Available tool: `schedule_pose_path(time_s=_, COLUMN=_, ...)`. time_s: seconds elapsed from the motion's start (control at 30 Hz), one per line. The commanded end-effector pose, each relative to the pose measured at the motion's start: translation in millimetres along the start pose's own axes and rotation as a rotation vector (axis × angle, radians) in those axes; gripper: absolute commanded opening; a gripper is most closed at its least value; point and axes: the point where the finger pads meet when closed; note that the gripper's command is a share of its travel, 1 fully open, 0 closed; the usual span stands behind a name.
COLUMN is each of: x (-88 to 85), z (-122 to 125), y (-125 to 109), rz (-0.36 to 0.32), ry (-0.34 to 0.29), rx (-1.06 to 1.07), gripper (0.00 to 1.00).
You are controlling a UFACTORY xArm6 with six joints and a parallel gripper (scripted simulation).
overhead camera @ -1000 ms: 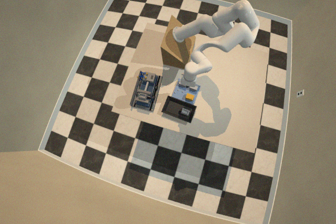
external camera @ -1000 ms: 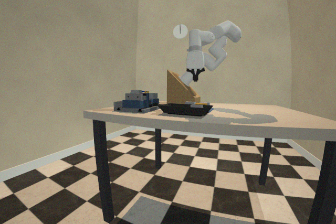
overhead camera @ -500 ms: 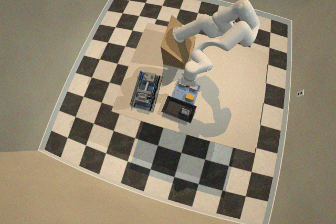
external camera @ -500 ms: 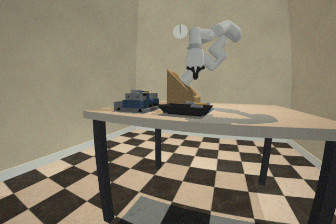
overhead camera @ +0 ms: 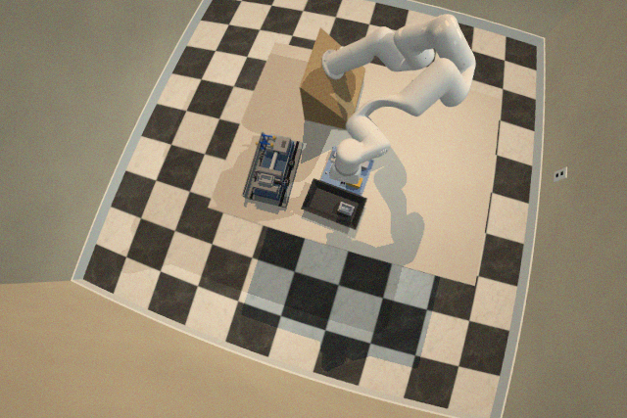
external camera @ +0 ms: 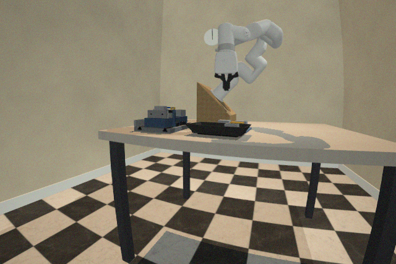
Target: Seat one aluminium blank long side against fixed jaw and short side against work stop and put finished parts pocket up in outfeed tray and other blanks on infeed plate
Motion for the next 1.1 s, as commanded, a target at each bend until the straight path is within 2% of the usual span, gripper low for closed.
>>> schedule_pose_path(time_s=0.0, x=2.2, z=0, y=-42, rz=0.008, ry=-0.001, rx=0.0, gripper=0.0)
schedule_pose_path(time_s=0.2, x=6.2, z=-4, y=-76, rz=0.008, ry=0.001, rx=0.0, gripper=0.0)
schedule_pose_path(time_s=0.83, x=10.7, z=-4, y=-77, rz=0.009, ry=0.001, rx=0.0, gripper=0.0)
schedule_pose_path(time_s=1.07, x=19.2, z=-4, y=-77, rz=0.009, ry=0.001, rx=0.0, gripper=0.0)
Point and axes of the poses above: the point where the finger pads meet when closed, its own x axis out along the fingers, its own z axis across the jaws, y = z × x, and after that the axes turned 9 degrees about x, right-handed
